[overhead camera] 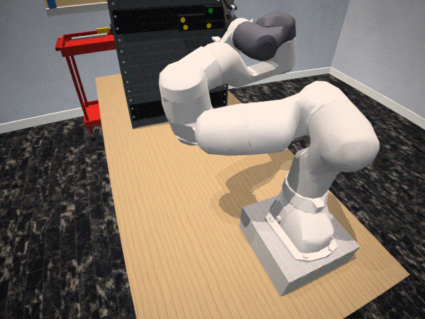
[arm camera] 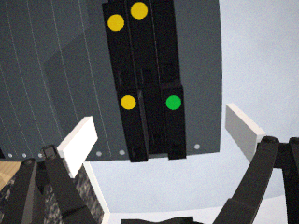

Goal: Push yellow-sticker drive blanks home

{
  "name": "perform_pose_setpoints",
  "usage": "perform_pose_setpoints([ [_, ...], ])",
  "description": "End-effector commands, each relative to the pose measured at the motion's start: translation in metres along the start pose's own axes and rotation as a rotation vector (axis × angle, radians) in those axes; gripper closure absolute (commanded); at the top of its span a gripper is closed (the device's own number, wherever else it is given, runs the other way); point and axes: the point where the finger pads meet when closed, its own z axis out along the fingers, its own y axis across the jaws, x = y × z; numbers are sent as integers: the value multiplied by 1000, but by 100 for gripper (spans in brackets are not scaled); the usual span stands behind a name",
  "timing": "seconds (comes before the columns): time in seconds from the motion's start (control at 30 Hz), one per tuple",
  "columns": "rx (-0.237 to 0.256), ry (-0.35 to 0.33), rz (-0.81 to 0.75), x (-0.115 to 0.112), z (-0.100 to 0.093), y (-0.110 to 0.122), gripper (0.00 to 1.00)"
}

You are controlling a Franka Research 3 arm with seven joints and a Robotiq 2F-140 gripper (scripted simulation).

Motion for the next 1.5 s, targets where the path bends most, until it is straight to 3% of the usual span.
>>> perform_pose_setpoints([
  [0.0, -4, 4, -5, 1, 0, 2, 0],
  [0.8, -4, 4, -5, 1, 0, 2, 0],
  [0.83, -4, 4, -5, 1, 0, 2, 100],
  [1.47, -4, 4, -5, 1, 0, 2, 100],
])
